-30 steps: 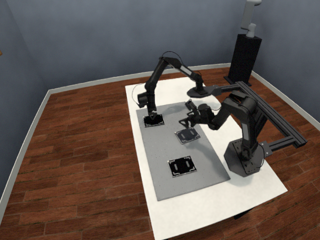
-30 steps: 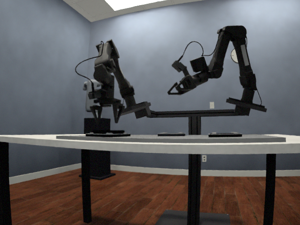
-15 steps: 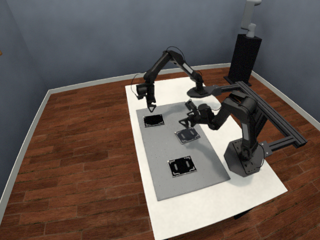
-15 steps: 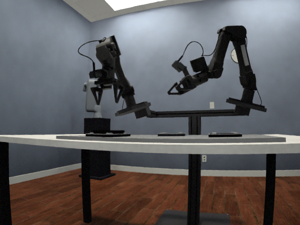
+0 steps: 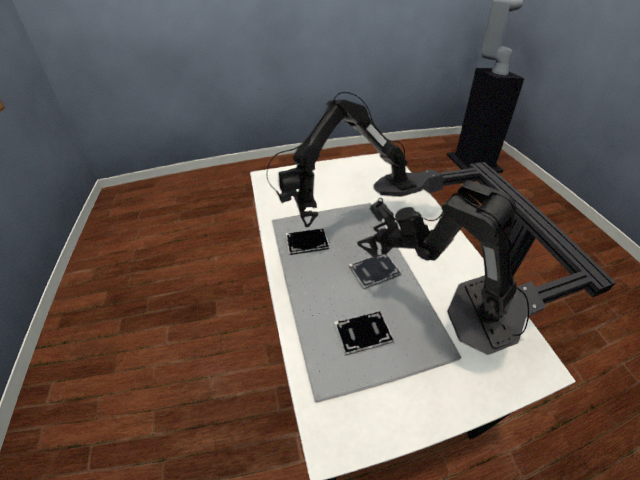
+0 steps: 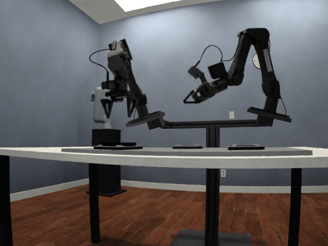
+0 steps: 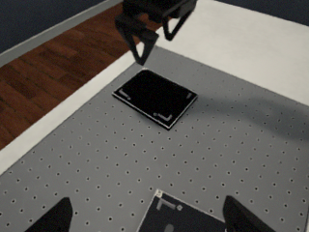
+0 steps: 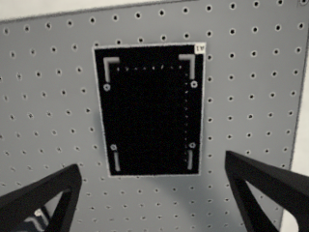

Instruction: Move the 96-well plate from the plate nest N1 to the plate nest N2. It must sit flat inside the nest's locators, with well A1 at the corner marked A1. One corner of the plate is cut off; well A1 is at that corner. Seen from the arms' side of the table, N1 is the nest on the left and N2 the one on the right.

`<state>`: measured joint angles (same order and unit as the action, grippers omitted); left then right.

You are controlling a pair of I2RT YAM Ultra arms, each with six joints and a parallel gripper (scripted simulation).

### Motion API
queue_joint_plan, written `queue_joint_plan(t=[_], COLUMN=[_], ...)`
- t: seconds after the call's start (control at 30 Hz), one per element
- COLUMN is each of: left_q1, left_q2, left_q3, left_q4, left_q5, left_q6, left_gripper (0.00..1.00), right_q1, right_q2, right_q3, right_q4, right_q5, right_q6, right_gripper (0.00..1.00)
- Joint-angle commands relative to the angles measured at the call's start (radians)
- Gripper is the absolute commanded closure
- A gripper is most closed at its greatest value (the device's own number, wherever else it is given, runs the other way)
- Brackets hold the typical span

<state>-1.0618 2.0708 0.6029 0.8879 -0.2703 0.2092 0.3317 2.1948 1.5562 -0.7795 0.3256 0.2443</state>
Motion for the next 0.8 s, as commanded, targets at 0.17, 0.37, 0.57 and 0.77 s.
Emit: queue_joint_plan(t=[0.17,0.37,0.57,0.77], left_q1=[-0.006,-0.006,-0.006,-0.006], left_q2=[-0.008,-0.008,-0.008,-0.008], left_q3=[0.004,0.004,0.004,0.004], left_q4=[0.005,0.005,0.005,0.005], left_q5=[0.003,0.003,0.003,0.003], left_q6=[0.001,0.001,0.001,0.001], left_gripper=[0.0,0.0,0.0,0.0], right_q1=[0.044,0.048,0.048,0.046], right_q2=[-0.189,-0.282,-0.341,-0.352], right_q3=[-0.259,-0.434,-0.549,-0.575], right_q4=[0.288,0.454,0.552,0.553], right_q5=[0.034,0.015,0.005,0.0], right_q6=[-0.188,-0.29,-0.35,-0.348], right_gripper=[0.0,0.0,0.0,0.0])
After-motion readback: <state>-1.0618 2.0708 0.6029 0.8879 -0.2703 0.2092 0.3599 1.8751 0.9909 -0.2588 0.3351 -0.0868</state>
